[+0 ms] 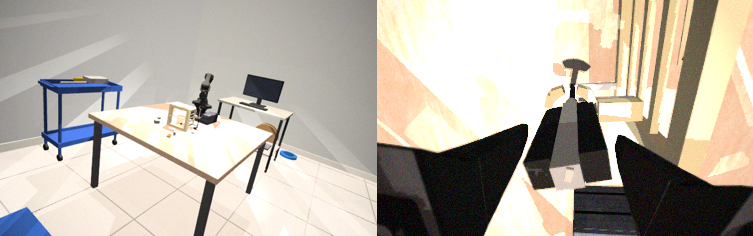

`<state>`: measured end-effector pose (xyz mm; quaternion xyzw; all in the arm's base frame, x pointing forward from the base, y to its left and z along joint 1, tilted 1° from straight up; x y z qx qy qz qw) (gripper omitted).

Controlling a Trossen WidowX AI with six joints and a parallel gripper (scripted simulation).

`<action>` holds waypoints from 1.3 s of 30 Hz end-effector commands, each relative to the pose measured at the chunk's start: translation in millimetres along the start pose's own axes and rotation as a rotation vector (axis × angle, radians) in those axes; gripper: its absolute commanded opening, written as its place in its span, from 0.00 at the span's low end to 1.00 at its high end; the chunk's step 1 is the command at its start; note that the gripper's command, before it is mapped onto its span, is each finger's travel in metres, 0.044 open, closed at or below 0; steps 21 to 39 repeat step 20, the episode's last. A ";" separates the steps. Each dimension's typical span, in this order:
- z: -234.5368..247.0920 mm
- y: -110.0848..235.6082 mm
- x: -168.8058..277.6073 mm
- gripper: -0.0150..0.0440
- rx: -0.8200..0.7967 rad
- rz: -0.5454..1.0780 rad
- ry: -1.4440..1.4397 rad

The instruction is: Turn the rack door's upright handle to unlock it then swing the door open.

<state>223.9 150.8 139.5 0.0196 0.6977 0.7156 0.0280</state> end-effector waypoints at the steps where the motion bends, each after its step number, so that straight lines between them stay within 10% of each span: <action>1: 0.8 7.2 -1.6 0.75 0.000 -0.008 -0.004; 39: 1.5 33.8 -1.6 0.75 0.000 -0.008 -0.004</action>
Point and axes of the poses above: the point midway between the two fingers, 35 mm back from their tips, its own y axis back along the fingers, its own z axis across the jaws, x = y × z, the point moved 4 cm from there along y, back along the fingers, and after that the axes turned 7 degrees about -y, right-handed, at the moved point
